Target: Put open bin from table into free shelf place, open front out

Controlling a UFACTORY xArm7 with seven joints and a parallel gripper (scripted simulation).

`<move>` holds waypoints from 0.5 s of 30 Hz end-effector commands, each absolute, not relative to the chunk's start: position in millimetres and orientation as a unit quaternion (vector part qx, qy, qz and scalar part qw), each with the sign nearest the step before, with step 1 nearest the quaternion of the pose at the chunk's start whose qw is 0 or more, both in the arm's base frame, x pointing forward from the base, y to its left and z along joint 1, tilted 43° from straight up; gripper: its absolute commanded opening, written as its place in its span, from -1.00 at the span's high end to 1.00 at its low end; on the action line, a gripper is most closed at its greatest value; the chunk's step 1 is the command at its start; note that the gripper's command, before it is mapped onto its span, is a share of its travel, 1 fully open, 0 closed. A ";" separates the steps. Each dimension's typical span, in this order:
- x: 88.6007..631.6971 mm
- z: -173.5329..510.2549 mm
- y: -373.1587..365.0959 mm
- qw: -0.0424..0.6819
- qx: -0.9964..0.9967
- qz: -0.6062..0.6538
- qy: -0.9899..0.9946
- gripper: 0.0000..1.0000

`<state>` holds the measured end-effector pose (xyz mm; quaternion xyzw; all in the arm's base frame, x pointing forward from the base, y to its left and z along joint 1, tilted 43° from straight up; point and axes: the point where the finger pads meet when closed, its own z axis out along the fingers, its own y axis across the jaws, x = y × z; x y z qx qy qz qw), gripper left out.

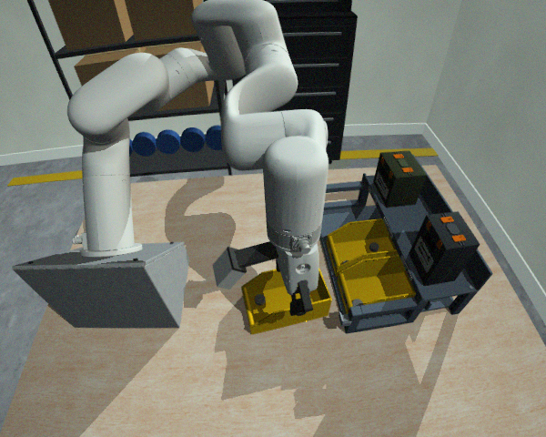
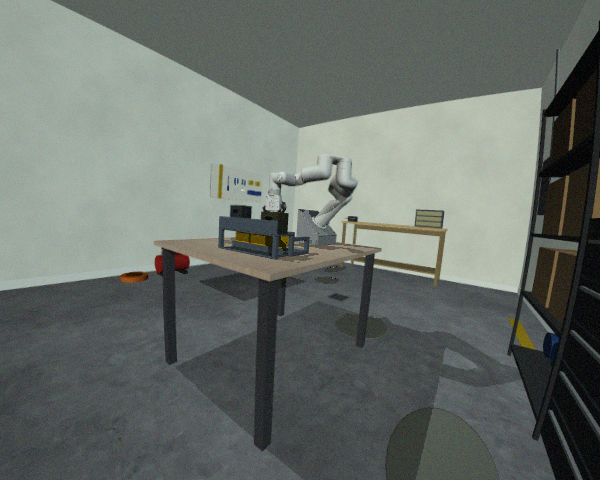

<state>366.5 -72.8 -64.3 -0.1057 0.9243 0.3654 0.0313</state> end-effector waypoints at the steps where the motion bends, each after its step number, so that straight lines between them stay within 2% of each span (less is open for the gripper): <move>1: 367.5 -64.2 -74.2 0.033 -0.105 0.364 0.925 -1.00; 15: 367.5 -57.0 -80.6 0.033 -0.105 0.364 0.925 -1.00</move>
